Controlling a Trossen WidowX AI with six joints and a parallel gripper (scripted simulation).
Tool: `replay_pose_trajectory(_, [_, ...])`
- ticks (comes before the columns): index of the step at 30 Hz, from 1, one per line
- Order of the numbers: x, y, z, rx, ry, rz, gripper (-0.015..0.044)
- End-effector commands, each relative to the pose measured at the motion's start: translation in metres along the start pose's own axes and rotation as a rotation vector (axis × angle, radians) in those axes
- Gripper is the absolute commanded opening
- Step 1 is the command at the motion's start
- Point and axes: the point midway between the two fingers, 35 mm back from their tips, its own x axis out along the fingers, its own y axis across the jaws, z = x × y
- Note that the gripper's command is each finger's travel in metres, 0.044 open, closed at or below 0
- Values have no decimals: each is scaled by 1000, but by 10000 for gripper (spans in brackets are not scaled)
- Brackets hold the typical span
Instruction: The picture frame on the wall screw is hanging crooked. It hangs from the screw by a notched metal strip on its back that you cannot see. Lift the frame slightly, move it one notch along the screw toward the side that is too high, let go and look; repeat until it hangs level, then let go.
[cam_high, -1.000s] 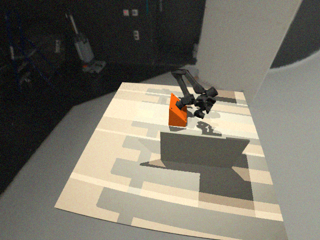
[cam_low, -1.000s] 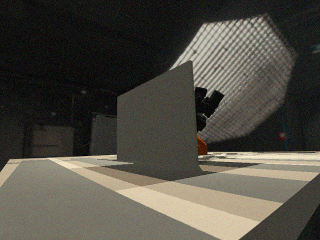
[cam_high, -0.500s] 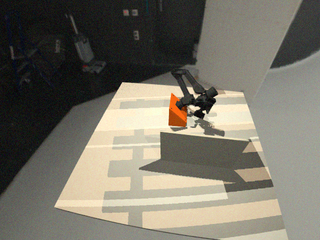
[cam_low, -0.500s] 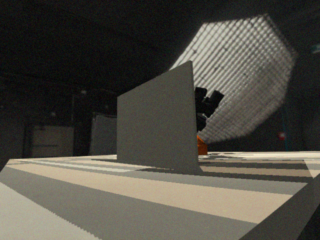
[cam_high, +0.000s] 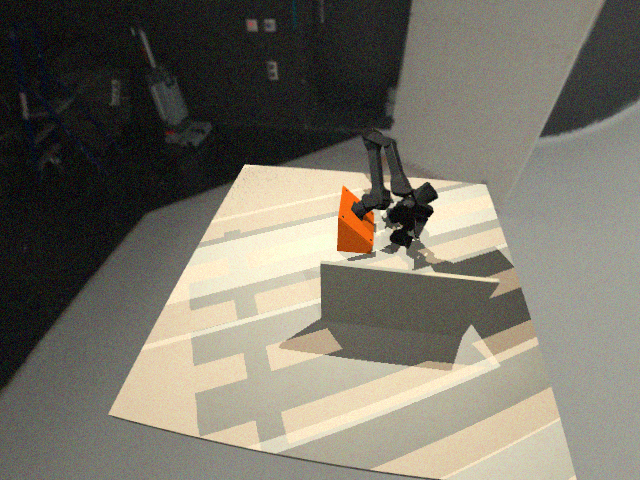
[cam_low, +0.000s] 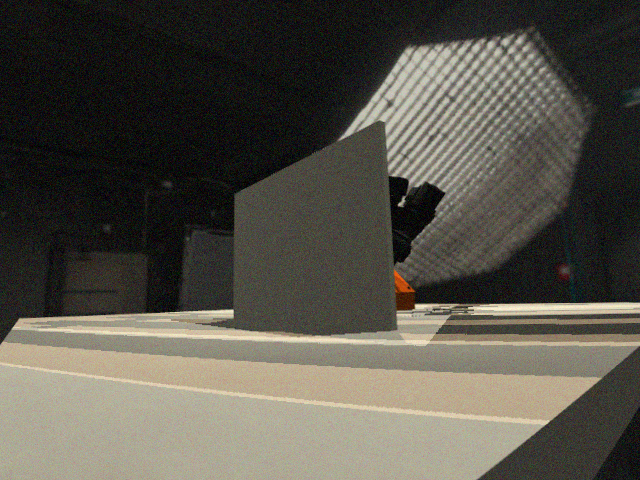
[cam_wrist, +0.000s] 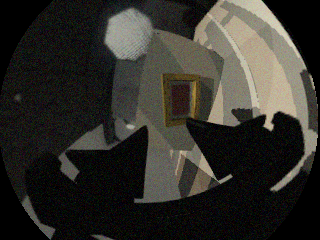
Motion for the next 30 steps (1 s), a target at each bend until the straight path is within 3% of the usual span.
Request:
replay_pose_trajectory(1, [20,-14,2,28,-5,-8,260])
replay_pose_trajectory(6, [37,-27,9,59,-5,-7,260])
replay_pose_trajectory(21, [34,-24,3,62,-6,-7,260])
replay_pose_trajectory(30, [80,-21,-1,61,-5,-5,260])
